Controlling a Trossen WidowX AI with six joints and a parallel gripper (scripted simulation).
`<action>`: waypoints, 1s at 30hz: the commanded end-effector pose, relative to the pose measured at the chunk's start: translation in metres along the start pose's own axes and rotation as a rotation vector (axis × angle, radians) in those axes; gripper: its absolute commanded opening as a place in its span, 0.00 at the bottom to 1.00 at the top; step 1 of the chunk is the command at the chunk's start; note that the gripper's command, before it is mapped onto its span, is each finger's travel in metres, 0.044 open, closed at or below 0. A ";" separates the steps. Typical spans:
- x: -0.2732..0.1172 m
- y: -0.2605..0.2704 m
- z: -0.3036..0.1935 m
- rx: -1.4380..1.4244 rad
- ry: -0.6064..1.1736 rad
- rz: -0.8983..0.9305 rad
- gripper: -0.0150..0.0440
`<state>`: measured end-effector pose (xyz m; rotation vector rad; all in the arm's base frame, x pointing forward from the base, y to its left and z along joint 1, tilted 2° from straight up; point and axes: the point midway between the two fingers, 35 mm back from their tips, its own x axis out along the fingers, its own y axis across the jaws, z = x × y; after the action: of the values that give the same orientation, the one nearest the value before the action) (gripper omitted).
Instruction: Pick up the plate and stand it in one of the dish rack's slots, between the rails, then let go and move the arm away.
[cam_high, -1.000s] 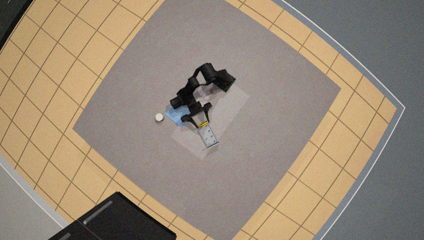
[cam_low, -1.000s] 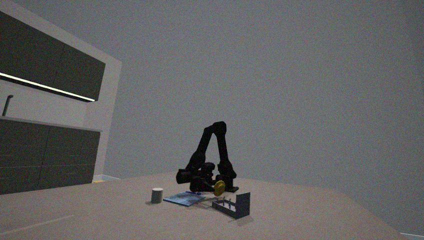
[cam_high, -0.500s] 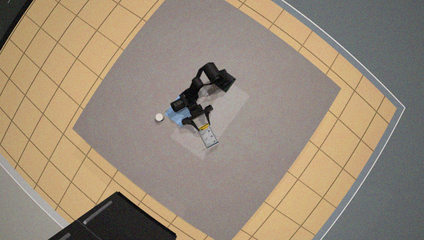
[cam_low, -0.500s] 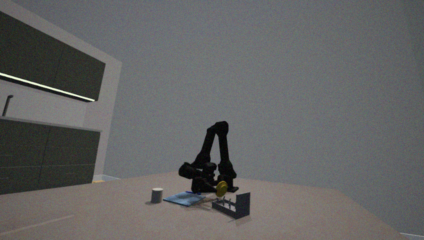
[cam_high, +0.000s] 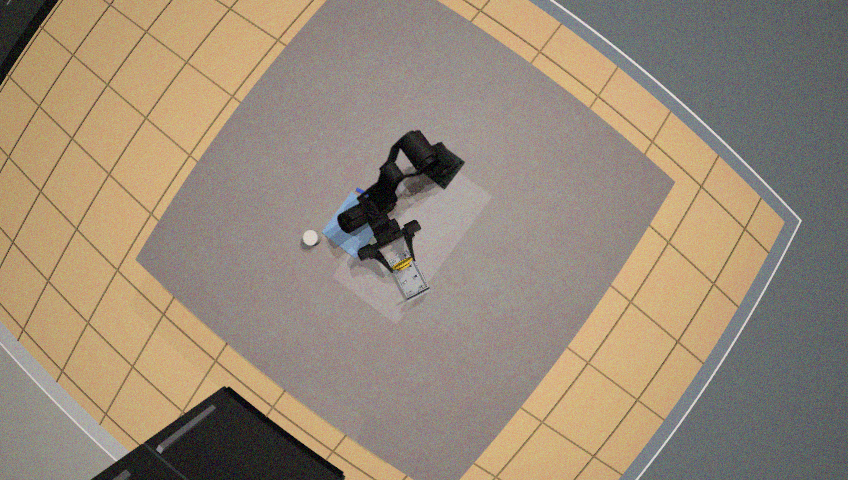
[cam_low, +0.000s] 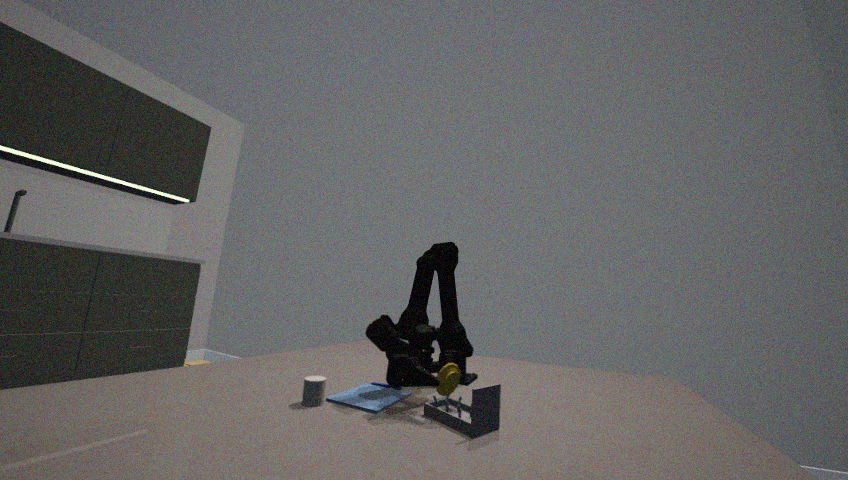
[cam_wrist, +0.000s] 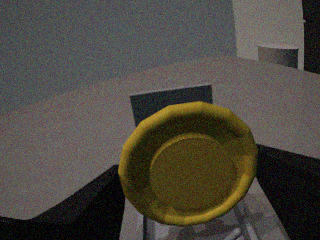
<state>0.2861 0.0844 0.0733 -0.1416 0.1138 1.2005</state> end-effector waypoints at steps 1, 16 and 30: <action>0.005 0.000 0.000 0.005 0.000 0.000 0.25; 0.008 0.000 -0.017 0.003 -0.001 0.002 0.25; 0.008 0.000 -0.017 0.003 -0.001 0.003 0.61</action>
<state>0.2884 0.0887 0.0550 -0.1388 0.1149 1.2031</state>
